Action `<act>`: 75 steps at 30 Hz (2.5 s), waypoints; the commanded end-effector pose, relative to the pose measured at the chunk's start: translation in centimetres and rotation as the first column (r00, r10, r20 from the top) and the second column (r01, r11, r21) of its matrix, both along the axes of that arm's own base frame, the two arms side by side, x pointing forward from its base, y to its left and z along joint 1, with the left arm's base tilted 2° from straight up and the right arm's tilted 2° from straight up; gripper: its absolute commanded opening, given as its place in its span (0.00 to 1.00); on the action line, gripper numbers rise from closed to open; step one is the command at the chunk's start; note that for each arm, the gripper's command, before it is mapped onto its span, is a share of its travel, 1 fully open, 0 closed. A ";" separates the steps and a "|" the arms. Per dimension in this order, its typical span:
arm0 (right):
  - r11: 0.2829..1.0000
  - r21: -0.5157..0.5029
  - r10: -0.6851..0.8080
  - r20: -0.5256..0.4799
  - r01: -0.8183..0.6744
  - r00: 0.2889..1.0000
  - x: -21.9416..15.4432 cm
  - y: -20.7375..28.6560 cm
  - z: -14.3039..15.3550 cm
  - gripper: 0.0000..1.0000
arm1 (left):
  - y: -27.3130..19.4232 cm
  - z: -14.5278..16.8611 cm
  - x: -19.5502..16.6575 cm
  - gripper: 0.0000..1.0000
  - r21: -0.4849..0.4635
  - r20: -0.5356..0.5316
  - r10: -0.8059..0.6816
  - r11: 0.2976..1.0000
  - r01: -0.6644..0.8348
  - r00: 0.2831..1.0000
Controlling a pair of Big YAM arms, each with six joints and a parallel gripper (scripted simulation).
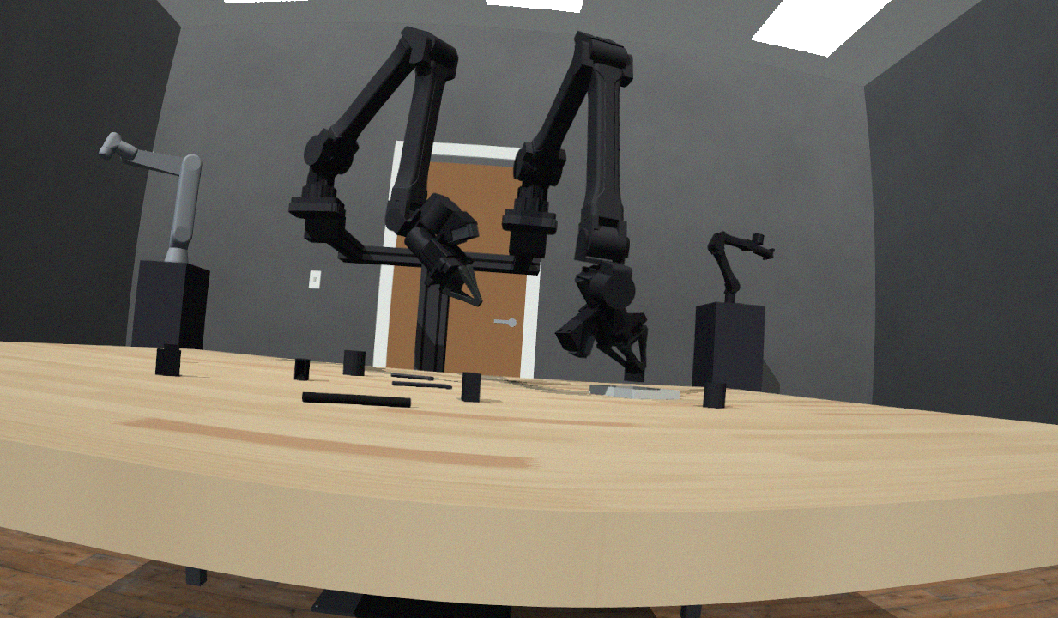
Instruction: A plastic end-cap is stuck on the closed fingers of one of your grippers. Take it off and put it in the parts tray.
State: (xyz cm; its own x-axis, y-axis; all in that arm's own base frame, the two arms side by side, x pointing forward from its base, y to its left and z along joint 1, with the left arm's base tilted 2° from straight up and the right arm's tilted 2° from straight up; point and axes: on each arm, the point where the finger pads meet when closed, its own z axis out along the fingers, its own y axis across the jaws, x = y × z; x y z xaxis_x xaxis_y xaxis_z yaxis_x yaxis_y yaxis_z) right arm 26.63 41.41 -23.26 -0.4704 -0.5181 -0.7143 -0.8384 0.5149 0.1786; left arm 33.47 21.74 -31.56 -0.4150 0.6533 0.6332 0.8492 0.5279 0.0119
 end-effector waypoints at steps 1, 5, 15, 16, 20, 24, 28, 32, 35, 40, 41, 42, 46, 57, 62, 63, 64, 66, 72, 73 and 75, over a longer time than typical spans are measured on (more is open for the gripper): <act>0.993 0.055 0.096 0.135 -0.104 0.986 -0.2 6.5 0.8 0.00 | 0.0 -0.7 0.4 0.28 0.008 0.009 0.002 1.000 -0.002 1.000; 0.980 0.165 0.067 0.263 -0.114 0.963 2.6 12.1 6.5 0.00 | 0.1 -1.5 0.6 0.28 0.008 0.008 0.002 1.000 -0.002 1.000; 0.974 0.179 0.069 0.351 -0.140 0.934 0.2 16.0 8.8 0.00 | -0.1 -3.5 0.2 0.28 0.008 0.008 0.002 1.000 -0.002 1.000; 0.974 0.178 0.069 0.353 -0.139 0.933 0.0 16.1 8.8 0.00 | 0.0 -3.7 0.2 0.28 0.008 0.008 0.002 1.000 -0.002 1.000; 0.974 0.184 0.060 0.347 -0.130 0.936 -0.1 16.3 8.6 0.00 | 0.1 -2.9 0.9 0.51 0.009 0.016 0.002 1.000 -0.002 1.000; 0.974 0.184 0.060 0.347 -0.130 0.936 -0.1 16.3 8.6 0.00 | -0.1 -2.6 1.0 0.58 0.010 0.017 0.001 1.000 -0.001 1.000; 0.975 0.184 0.051 0.346 -0.121 0.937 0.5 16.1 8.6 0.00 | -1.4 0.4 2.2 1.00 0.012 0.032 0.000 1.000 0.000 0.999; 0.975 0.184 0.051 0.345 -0.121 0.937 0.5 16.1 8.6 0.00 | -2.5 2.0 2.8 1.00 0.012 0.032 -0.001 1.000 0.000 0.999; 0.975 0.184 0.051 0.345 -0.121 0.937 0.5 16.1 8.6 0.00 | -3.2 2.9 3.2 1.00 0.012 0.032 -0.001 1.000 0.001 1.000; 0.980 0.167 0.045 0.347 -0.109 0.937 1.4 15.2 8.3 0.00 | -3.5 3.8 3.4 1.00 0.016 0.070 0.040 0.999 -0.041 0.997; 0.980 0.167 0.045 0.347 -0.109 0.937 1.4 15.2 8.3 0.00 | -3.5 3.8 3.4 1.00 0.016 0.070 0.040 0.999 -0.041 0.997; 0.982 0.163 0.037 0.346 -0.098 0.938 1.9 14.7 8.7 0.00 | -3.2 3.9 3.4 1.00 0.015 0.107 0.076 0.997 -0.078 0.991; 0.992 0.129 -0.045 0.327 0.003 0.944 6.8 10.2 9.2 0.00 | -2.3 4.4 3.2 1.00 -0.049 0.307 0.272 0.961 -0.271 0.912; 0.972 0.079 -0.235 0.299 0.222 0.925 15.4 -0.3 10.0 0.00 | -1.5 4.8 2.5 1.00 -0.240 0.526 0.519 0.850 -0.469 0.674; 0.939 0.050 -0.339 0.283 0.340 0.897 19.0 -6.8 10.4 0.00 | -1.1 4.8 1.9 1.00 -0.356 0.599 0.633 0.759 -0.545 0.490; 0.930 0.044 -0.362 0.279 0.365 0.889 19.6 -8.3 10.5 0.00 | -1.1 4.8 1.7 1.00 -0.381 0.608 0.652 0.740 -0.554 0.453; 0.921 0.038 -0.383 0.276 0.388 0.882 20.1 -9.6 10.6 0.00 | -1.1 4.7 1.5 1.00 -0.404 0.614 0.669 0.722 -0.561 0.419; 0.901 0.027 -0.423 0.269 0.432 0.865 21.1 -12.3 10.7 0.00 | -1.2 4.2 0.9 1.00 -0.446 0.618 0.702 0.684 -0.577 0.355; 0.828 -0.008 -0.541 0.250 0.561 0.803 23.0 -20.5 11.2 0.00 | -1.2 3.9 -0.1 1.00 -0.573 0.621 0.772 0.567 -0.592 0.137; 0.814 -0.013 -0.560 0.247 0.581 0.791 23.2 -21.9 11.3 0.00 | -1.1 3.9 -0.2 1.00 -0.594 0.619 0.779 0.547 -0.590 0.099; 0.814 -0.013 -0.560 0.247 0.581 0.791 23.2 -21.9 11.3 0.00 | -1.1 3.9 -0.2 1.00 -0.594 0.619 0.779 0.547 -0.590 0.099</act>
